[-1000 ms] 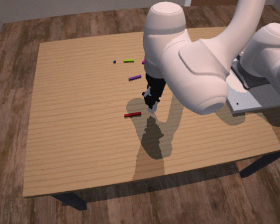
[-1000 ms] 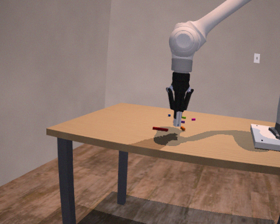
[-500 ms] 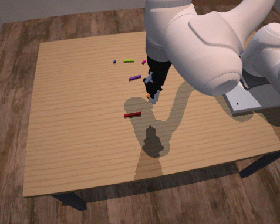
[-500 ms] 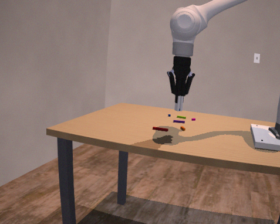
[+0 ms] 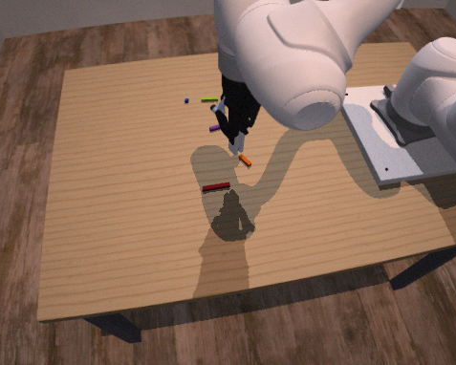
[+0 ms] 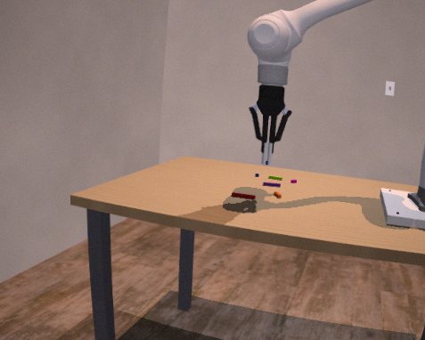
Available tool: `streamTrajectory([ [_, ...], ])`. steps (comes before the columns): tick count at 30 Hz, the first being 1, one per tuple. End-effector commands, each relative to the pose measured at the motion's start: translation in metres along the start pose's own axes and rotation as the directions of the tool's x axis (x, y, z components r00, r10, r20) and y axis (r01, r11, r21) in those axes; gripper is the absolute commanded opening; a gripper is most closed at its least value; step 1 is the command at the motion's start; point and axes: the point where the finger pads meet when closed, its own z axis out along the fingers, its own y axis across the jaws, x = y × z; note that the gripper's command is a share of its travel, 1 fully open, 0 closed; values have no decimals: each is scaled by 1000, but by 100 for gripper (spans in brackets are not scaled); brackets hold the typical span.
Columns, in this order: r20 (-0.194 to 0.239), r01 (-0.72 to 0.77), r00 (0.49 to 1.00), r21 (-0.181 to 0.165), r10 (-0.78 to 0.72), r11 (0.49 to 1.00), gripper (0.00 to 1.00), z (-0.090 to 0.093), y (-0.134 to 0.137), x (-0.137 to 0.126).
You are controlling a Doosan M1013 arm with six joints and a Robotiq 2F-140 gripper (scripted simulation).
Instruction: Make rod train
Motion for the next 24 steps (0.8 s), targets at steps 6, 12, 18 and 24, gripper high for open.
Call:
streamTrajectory([
  [6, 6, -348, 937, 1, 348, 937, 3, 0, -1, -62],
  [12, 6, -445, 895, 0, 445, 896, 3, 0, -2, -81],
  [18, 6, -445, 895, 0, 445, 896, 3, 0, -2, -81],
  [24, 6, -445, 895, 0, 445, 895, 3, 0, -2, -81],
])
